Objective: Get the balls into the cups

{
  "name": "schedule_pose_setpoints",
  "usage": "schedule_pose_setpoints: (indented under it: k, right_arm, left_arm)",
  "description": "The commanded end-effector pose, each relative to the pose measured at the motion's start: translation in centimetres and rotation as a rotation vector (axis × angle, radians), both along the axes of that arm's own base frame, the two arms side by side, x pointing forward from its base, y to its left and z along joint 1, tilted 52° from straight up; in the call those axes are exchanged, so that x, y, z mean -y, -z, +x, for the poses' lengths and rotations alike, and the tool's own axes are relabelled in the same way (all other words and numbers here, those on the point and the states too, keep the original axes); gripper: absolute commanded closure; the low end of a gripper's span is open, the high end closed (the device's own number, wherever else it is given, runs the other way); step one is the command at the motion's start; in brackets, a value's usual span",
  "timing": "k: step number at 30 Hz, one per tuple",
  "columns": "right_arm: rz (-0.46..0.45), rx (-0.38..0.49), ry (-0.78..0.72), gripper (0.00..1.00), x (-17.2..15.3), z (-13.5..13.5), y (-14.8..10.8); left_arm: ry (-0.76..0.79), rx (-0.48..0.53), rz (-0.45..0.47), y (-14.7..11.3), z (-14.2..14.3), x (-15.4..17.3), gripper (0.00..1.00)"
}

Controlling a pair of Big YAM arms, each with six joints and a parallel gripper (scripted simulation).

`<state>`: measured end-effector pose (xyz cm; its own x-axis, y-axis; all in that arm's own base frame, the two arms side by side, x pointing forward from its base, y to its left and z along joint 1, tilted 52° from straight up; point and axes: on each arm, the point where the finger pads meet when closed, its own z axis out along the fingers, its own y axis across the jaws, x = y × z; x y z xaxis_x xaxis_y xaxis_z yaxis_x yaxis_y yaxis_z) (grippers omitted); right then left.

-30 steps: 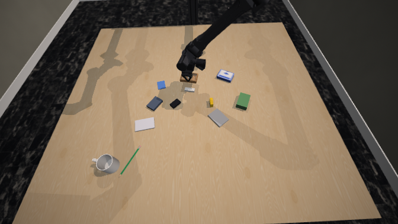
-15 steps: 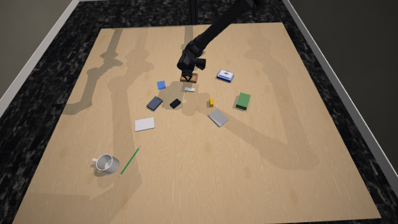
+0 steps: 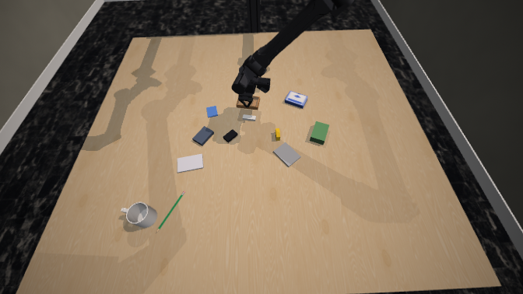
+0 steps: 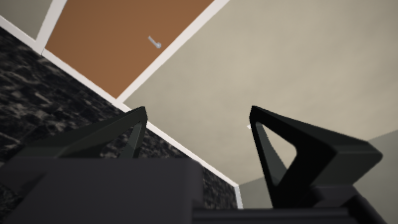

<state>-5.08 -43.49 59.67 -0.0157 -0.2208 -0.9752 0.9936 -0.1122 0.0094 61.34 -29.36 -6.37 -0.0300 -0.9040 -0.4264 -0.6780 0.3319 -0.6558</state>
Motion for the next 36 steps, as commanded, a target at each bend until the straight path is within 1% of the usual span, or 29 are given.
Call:
schedule_pose_setpoints:
  k: [1,2,3,4,5,6,8,10,13,14,15,18,19,20,21,24,27,30,31,36]
  right_arm:
    - [-0.044,-0.015,0.022,0.00,-1.1,-0.7,-2.9]
    - [-0.044,-0.015,0.022,0.00,-1.1,-0.7,-2.9]
    - [-0.044,-0.015,0.022,0.00,-1.1,-0.7,-2.9]
    - [-0.044,-0.015,0.022,0.00,-1.1,-0.7,-2.9]
    - [-0.044,-0.015,0.022,0.00,-1.1,-0.7,-2.9]
    - [-0.044,-0.015,0.022,0.00,-1.1,-0.7,-2.9]
    - [-0.044,-0.015,0.022,0.00,-1.1,-0.7,-2.9]
    - [-0.044,-0.015,0.022,0.00,-1.1,-0.7,-2.9]
    - [-0.044,-0.015,0.022,0.00,-1.1,-0.7,-2.9]
    - [-0.044,-0.015,0.022,0.00,-1.1,-0.7,-2.9]
    - [-0.044,-0.015,0.022,0.00,-1.1,-0.7,-2.9]
    - [-0.044,-0.015,0.022,0.00,-1.1,-0.7,-2.9]
    - [-0.044,-0.015,0.022,0.00,-1.1,-0.7,-2.9]
    - [-0.044,-0.015,0.022,0.00,-1.1,-0.7,-2.9]
    - [-0.044,-0.015,0.022,0.00,-1.1,-0.7,-2.9]
    - [-0.044,-0.015,0.022,0.00,-1.1,-0.7,-2.9]
    - [-0.044,-0.015,0.022,0.00,-1.1,-0.7,-2.9]
    - [-0.044,-0.015,0.022,0.00,-1.1,-0.7,-2.9]
    - [-0.044,-0.015,0.022,0.00,-1.1,-0.7,-2.9]
    - [-0.044,-0.015,0.022,0.00,-1.1,-0.7,-2.9]
  left_arm:
    - [0.036,0.019,0.026,0.6,-0.5,0.2,0.30]
    - [0.038,0.025,0.020,0.4,-0.3,0.1,0.30]
    - [0.017,-0.011,0.019,0.6,-0.6,-0.4,0.30]
    - [0.038,0.017,0.029,1.1,-1.1,1.0,0.30]
    - [0.049,0.028,0.033,1.1,-1.2,1.2,0.30]
    - [0.040,0.028,0.030,1.2,-0.9,0.7,0.30]
    - [0.029,0.038,0.024,0.8,-0.4,0.7,0.30]
    - [0.011,0.019,0.019,1.0,-0.5,0.3,0.30]
    - [0.007,0.020,0.011,0.7,-0.3,0.2,0.30]
    - [0.024,0.031,0.022,0.7,-0.4,-0.1,0.30]
    - [-0.003,0.023,0.000,0.1,0.1,-0.2,0.30]
    - [-0.004,0.021,0.003,0.0,0.1,-0.4,0.30]
    - [-0.012,0.026,-0.012,-0.9,0.7,-0.8,0.30]
    - [-0.006,0.024,-0.007,-0.6,0.4,-0.3,0.30]
    - [-0.016,0.023,-0.020,-1.3,0.8,-0.7,0.30]
    - [0.000,0.025,-0.019,-1.5,0.5,0.1,0.30]
    - [0.000,0.020,-0.009,-1.0,0.2,0.3,0.30]
    - [0.002,0.025,-0.014,-1.0,0.2,0.3,0.30]
    - [0.025,0.030,0.008,-0.7,-0.1,0.3,0.30]
    - [0.024,0.025,0.005,-0.4,-0.3,0.6,0.30]
